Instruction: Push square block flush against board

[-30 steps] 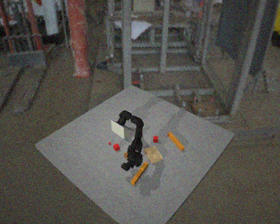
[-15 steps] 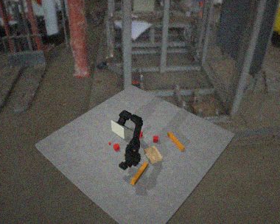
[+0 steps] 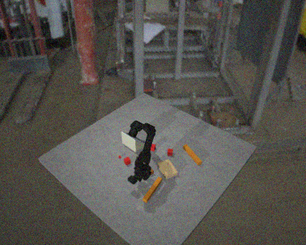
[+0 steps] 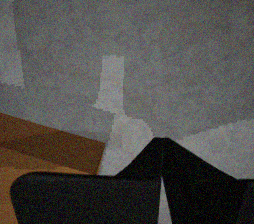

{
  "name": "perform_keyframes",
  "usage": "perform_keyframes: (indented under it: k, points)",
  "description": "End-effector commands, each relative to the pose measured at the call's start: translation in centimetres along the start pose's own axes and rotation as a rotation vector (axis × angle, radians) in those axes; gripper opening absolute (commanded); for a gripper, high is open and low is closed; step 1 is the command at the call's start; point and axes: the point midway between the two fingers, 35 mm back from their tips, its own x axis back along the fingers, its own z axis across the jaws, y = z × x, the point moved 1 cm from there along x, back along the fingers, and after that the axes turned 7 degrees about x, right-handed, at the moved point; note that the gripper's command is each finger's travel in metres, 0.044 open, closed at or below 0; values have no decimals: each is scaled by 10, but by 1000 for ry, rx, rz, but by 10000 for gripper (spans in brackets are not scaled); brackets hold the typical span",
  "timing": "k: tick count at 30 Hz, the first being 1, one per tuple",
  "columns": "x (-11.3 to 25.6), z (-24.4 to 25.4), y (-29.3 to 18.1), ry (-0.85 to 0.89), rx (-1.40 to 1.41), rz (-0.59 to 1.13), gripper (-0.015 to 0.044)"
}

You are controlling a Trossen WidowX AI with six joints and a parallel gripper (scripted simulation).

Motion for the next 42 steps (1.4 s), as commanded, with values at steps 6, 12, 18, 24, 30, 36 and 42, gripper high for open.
perform_keyframes:
  k: [6, 12, 18, 24, 30, 36, 42]
  points:
    - [55, 0, 1, -3, 4, 7, 0]
    - [53, -2, 1, -6, -10, -5, 0]
    - [54, 0, -8, -6, -194, -4, 0]
    - [55, 3, -17, -6, -403, -3, 0]
    - [56, 6, -27, -6, -611, -2, 0]
    - [56, 10, -37, -7, -818, -1, 0]
    - [57, 14, -47, -7, -1026, 1, 0]
